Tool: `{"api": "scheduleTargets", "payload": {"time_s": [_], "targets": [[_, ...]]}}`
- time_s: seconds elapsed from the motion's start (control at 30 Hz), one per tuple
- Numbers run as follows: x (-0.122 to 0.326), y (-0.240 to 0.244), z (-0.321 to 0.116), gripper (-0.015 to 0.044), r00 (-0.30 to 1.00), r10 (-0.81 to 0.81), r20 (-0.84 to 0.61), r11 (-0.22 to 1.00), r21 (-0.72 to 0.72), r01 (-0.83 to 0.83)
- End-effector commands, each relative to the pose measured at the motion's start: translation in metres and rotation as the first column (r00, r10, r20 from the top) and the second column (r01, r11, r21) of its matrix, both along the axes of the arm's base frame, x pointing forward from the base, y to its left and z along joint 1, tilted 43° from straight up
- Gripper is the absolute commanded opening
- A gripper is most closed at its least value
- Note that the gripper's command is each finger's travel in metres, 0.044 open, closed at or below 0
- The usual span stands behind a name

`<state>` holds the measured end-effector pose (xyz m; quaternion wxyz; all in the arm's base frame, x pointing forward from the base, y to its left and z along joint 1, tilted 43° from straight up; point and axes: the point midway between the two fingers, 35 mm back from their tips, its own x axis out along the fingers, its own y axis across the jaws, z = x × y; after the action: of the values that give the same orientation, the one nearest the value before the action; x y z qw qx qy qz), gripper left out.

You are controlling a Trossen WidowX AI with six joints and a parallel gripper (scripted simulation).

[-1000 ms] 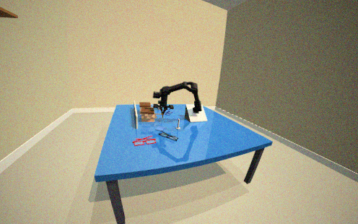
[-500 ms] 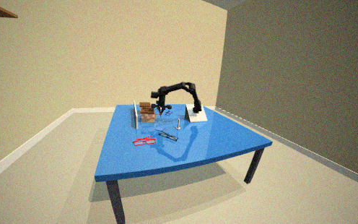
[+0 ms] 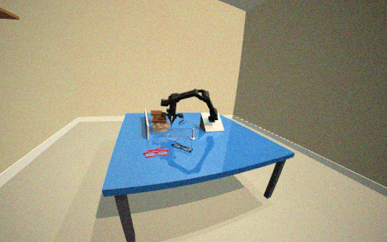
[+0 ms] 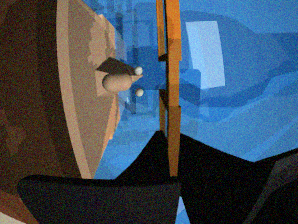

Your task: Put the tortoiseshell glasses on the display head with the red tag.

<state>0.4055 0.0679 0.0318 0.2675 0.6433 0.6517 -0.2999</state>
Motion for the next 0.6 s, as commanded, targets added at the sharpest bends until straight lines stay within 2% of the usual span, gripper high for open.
{"api": "scheduleTargets", "payload": {"time_s": [0.0, 0.57], "targets": [[0.0061, 0.0002, 0.0007, 0.0, 1.0, -0.003, 0.001, 1.0, -0.003, 0.003], [0.0094, 0.0016, -0.0005, 0.0, 1.0, -0.003, 0.001, 1.0, -0.004, 0.003]]}}
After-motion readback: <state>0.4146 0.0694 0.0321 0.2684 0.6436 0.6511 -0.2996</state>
